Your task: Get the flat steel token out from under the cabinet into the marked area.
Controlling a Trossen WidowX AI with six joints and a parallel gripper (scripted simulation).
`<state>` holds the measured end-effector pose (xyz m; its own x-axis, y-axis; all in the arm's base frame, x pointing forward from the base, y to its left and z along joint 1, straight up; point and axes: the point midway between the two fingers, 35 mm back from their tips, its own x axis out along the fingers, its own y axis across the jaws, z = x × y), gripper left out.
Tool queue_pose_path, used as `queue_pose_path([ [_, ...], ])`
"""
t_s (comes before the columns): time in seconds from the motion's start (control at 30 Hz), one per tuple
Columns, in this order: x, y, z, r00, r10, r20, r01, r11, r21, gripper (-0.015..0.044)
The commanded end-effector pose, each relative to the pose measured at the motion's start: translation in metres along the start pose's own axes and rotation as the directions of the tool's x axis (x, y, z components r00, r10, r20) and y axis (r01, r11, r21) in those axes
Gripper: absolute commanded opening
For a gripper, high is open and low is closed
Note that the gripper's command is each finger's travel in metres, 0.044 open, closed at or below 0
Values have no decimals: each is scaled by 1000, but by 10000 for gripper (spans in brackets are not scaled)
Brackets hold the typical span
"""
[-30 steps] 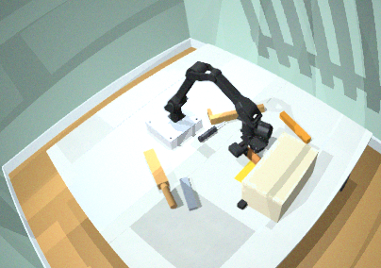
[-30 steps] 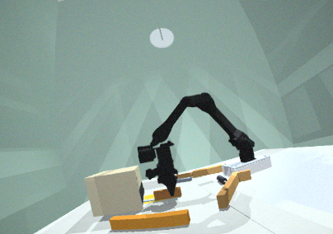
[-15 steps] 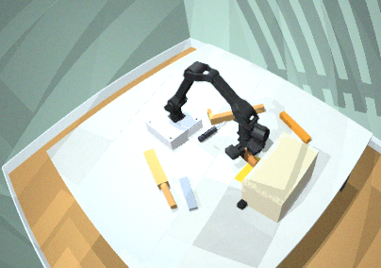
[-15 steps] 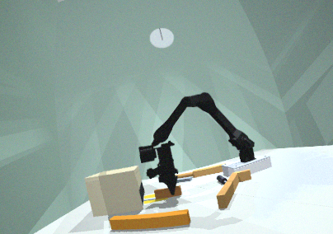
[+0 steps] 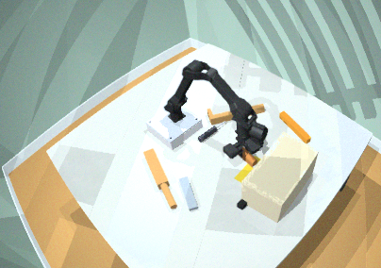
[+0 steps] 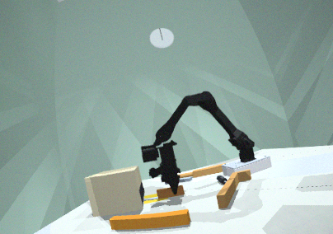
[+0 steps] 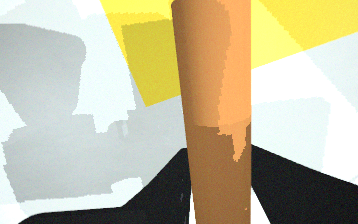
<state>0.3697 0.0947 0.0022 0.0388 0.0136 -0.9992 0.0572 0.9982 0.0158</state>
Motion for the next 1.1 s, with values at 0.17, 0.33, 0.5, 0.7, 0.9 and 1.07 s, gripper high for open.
queue_pose_path([
  [0.17, 1, 0, -10, 1000, -1, -5, 1, 1000, 3, 0],
  [0.33, 1, 0, -15, 1000, -1, -5, 1, 1000, 3, 0],
  [0.5, 1, 0, -20, 1000, -1, -5, 1, 1000, 3, 0],
  [0.7, 1, 1, -26, 1000, -1, -6, 1, 1000, 3, 0],
  [0.9, 1, 1, -33, 1000, -1, -6, 1, 1000, 3, 0],
  [1.07, 1, 1, -38, 1000, -1, -7, 1, 1000, 3, 0],
])
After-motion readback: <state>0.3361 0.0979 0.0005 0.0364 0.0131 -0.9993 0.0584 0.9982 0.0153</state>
